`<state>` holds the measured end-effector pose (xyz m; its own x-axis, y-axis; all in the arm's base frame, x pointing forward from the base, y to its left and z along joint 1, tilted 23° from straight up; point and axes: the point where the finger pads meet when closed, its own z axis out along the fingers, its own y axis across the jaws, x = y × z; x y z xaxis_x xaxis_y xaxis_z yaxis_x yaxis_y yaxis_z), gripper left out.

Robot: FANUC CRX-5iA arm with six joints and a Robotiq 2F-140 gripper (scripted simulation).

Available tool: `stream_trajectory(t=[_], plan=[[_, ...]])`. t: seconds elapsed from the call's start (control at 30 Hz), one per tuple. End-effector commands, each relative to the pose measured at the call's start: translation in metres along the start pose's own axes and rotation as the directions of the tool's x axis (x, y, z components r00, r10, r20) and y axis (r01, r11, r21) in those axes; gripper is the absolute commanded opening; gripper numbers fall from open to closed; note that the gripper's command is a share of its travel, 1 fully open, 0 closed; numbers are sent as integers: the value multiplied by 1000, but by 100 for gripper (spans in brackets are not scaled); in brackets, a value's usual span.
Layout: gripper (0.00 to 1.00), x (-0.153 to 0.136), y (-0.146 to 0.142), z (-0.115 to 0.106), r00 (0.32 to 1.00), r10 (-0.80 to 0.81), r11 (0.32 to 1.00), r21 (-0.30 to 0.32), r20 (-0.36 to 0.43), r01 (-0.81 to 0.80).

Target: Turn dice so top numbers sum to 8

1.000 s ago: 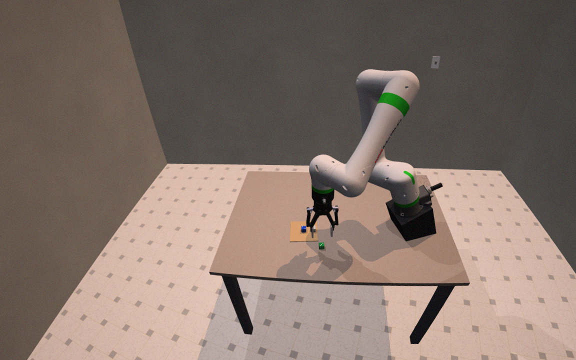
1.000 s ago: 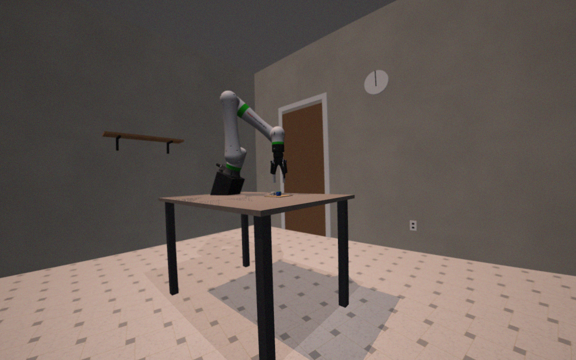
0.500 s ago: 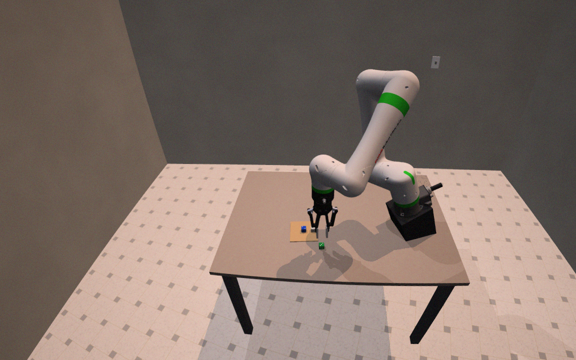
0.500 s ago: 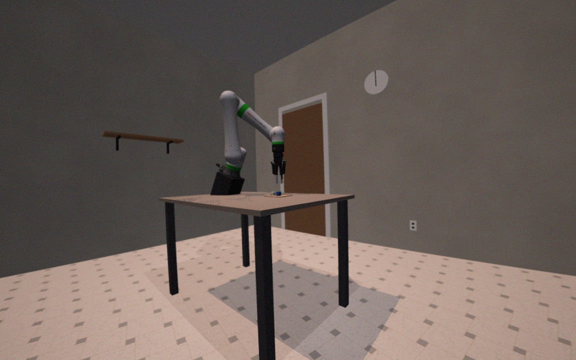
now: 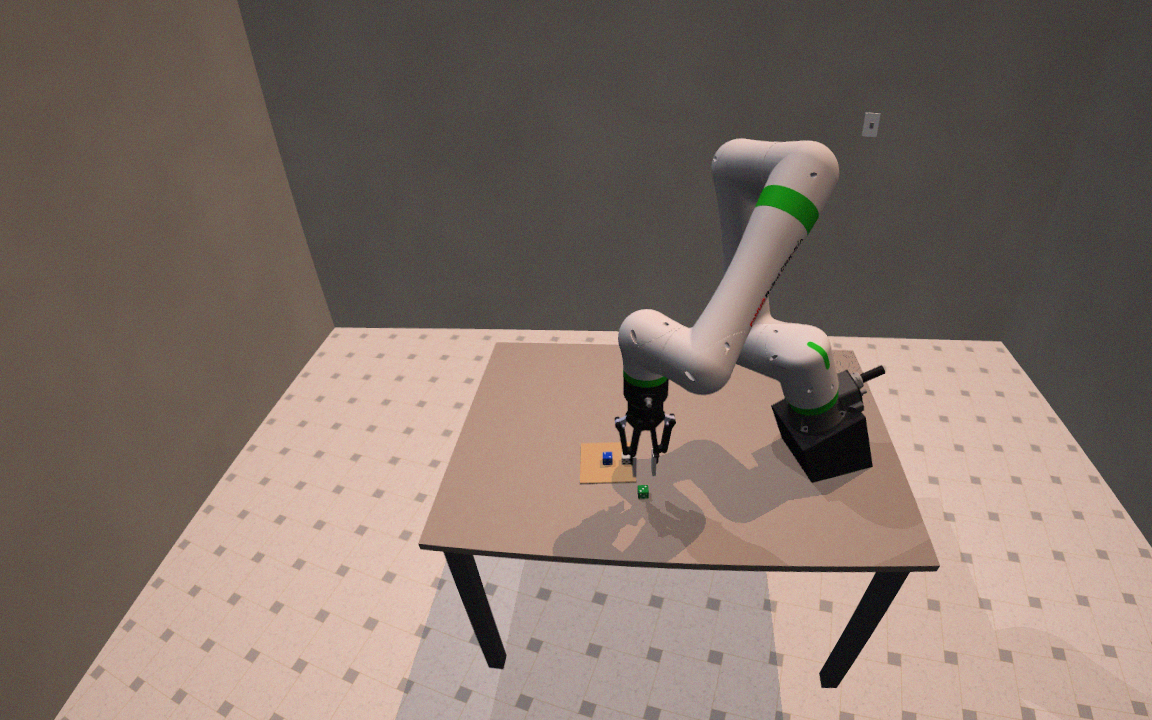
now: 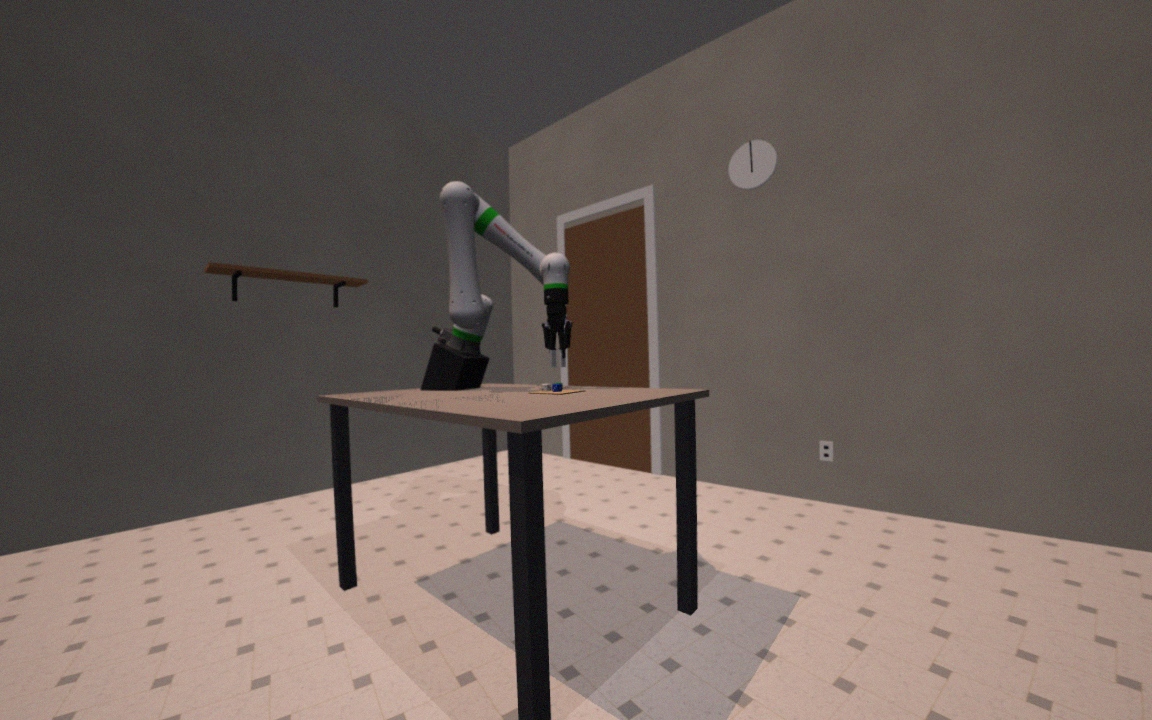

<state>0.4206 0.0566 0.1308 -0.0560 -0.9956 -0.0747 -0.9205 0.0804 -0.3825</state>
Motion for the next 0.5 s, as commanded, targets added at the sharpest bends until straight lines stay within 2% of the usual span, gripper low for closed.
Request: stream_trajectory(t=[0.0,0.47], plan=[[25,0,0,0,1000,0,1000,0,0,0],[25,0,0,9,1000,0,1000,0,0,0]])
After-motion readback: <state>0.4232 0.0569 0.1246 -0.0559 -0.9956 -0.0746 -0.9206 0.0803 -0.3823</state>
